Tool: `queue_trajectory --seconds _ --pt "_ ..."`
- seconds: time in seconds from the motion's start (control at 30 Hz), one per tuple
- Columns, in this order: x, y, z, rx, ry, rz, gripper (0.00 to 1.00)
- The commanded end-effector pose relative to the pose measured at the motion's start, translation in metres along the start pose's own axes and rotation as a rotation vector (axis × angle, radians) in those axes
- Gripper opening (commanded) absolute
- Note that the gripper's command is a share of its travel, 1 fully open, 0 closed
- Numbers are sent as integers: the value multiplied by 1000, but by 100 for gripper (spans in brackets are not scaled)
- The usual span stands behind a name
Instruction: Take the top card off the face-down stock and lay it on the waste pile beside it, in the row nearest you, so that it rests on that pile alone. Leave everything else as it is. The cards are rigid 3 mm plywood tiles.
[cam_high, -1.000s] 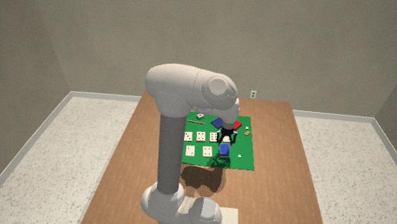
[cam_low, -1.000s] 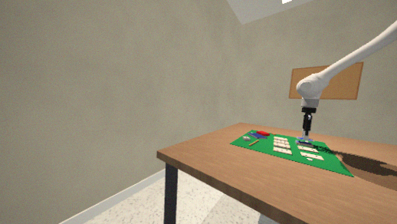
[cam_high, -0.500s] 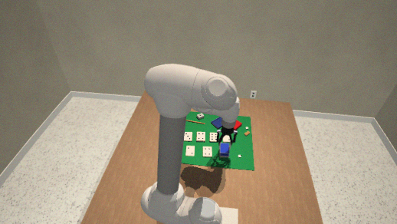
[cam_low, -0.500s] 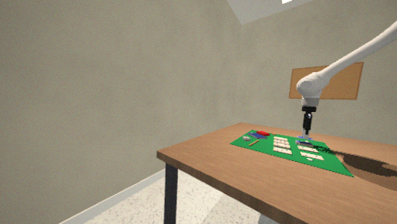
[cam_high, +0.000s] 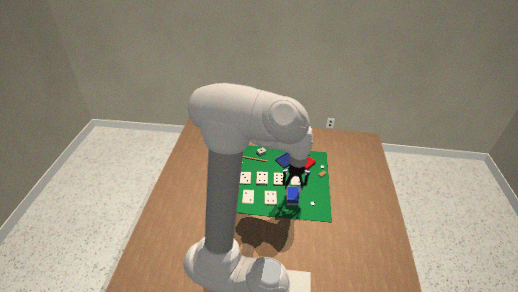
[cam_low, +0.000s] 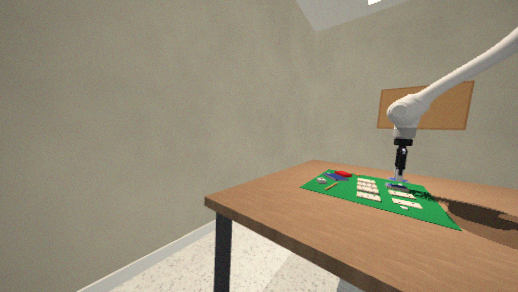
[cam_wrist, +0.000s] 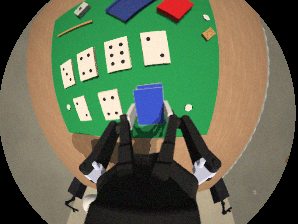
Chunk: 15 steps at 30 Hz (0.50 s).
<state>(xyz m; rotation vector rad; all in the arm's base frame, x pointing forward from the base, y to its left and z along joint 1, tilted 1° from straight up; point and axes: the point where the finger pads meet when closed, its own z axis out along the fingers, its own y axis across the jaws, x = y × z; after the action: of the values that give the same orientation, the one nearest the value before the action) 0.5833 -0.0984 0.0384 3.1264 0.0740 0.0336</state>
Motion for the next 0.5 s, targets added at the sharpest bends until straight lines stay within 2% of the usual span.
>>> queue_trajectory --seconds 0.0,0.17,0.47 --pt "1 -4 -3 -3 -3 -7 43" --pt "1 -17 -3 -3 -3 -10 43" --pt "1 -61 -3 -3 -3 -20 43"
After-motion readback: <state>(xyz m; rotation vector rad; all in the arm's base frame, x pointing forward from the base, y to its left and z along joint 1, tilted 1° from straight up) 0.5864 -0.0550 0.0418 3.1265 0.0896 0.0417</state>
